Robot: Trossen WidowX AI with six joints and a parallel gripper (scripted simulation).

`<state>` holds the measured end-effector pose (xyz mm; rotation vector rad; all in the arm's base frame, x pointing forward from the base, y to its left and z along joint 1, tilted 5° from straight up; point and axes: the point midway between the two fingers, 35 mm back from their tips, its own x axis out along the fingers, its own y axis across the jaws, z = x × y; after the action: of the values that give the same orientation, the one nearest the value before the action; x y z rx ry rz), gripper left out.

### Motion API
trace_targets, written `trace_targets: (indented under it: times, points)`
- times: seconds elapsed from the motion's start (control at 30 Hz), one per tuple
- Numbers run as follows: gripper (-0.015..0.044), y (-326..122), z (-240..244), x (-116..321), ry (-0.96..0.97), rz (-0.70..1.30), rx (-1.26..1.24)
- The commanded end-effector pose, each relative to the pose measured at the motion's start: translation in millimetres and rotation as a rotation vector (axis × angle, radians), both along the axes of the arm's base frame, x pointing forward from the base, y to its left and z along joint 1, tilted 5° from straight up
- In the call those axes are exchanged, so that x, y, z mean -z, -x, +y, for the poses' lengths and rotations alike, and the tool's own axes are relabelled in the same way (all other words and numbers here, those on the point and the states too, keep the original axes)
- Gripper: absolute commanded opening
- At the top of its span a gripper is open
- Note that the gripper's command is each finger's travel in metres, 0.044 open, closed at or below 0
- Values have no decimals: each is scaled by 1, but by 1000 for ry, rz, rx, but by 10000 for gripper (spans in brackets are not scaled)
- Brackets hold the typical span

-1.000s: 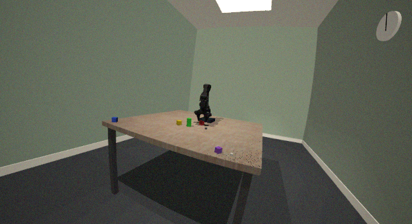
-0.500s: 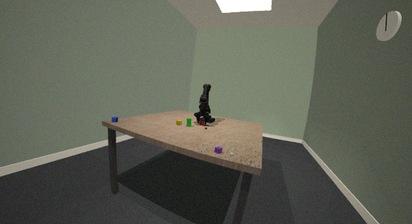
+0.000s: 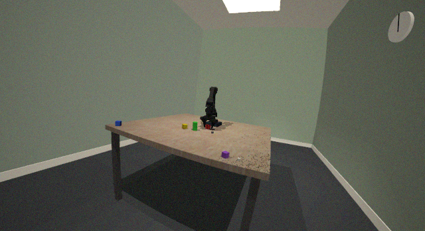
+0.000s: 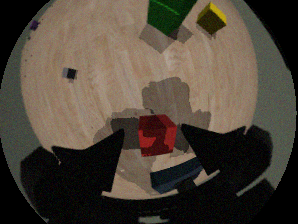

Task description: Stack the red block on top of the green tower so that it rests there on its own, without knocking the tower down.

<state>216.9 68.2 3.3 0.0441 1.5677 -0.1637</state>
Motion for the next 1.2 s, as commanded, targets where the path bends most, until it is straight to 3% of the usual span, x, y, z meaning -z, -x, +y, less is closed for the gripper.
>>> trace_targets:
  times: [0.0,0.3,0.53,0.67,1.17]
  points:
    - [387,0,0,0,0,0,0]
    - [151,0,0,0,0,0,0]
    - [105,0,0,0,0,0,0]
    - [0,-1,1,-9,-1,0,-1]
    - [0,-1,6,-81,-3,-1,-3]
